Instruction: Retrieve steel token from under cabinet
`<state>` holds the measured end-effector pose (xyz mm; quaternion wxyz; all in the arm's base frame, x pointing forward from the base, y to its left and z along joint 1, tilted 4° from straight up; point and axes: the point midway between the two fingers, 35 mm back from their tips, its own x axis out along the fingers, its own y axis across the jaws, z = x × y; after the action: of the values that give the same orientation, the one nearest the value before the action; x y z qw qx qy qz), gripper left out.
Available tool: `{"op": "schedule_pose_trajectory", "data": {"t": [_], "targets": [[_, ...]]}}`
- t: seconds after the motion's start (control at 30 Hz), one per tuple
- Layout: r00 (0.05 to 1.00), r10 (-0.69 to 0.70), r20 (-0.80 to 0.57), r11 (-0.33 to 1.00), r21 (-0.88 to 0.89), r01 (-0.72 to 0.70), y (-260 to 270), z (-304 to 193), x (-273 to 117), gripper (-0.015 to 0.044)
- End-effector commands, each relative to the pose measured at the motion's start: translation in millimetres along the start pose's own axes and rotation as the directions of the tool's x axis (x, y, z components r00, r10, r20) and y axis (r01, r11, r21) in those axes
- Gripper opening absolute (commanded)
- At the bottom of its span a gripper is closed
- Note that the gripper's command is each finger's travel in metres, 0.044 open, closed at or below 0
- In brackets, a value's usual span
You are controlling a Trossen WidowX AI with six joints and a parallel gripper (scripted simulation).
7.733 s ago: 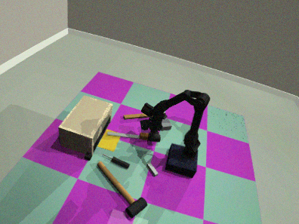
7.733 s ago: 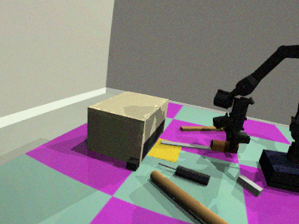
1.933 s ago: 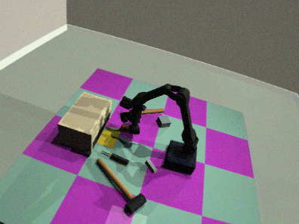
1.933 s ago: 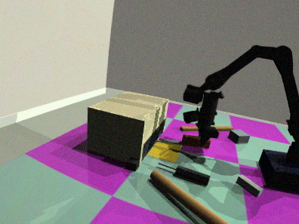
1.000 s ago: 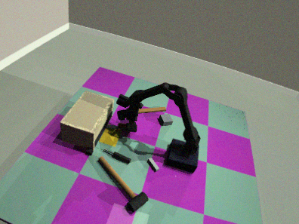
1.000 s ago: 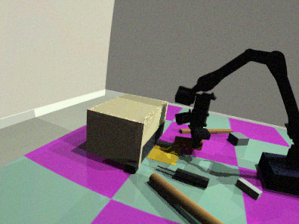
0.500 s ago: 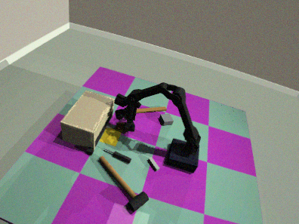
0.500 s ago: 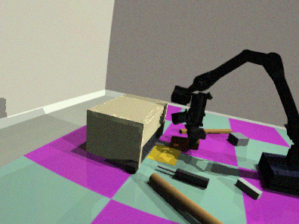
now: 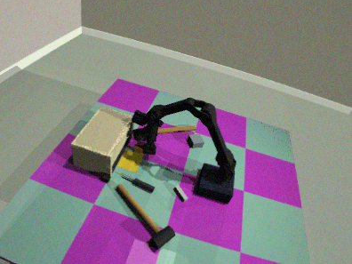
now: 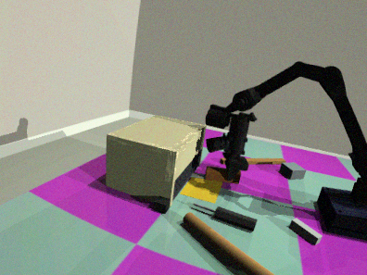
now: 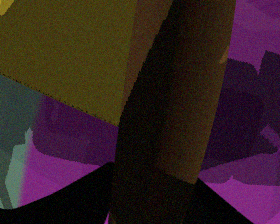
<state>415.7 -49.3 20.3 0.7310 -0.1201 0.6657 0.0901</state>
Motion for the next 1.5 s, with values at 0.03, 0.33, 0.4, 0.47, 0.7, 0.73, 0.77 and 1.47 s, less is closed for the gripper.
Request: {"op": "schedule_pose_trajectory", "data": {"t": [0.03, 0.33, 0.4, 0.47, 0.7, 0.73, 0.77, 1.47], "targets": [[1.000, -0.002, 0.002, 1.000, 0.005, 0.002, 0, 6, 0, 0.0000], [1.000, -0.001, 0.002, 1.000, 0.005, 0.001, 11, 7, 1, 0.0000], [1.000, -0.001, 0.002, 1.000, 0.005, 0.001, 13, 7, 1, 0.0000], [1.000, -0.001, 0.002, 1.000, 0.005, 0.001, 15, 8, 1, 0.0000], [1.000, 0.000, 0.002, 1.000, 0.005, 0.000, 23, 8, 1, 0.0000], [1.000, 0.000, 0.002, 1.000, 0.005, 0.000, 23, 8, 1, 0.0000], [1.000, 0.000, 0.002, 1.000, 0.005, 0.000, 23, 8, 1, 0.0000], [1.000, 0.000, 0.000, 1.000, 0.005, 0.000, 22, -7, 1, 0.0000]]}}
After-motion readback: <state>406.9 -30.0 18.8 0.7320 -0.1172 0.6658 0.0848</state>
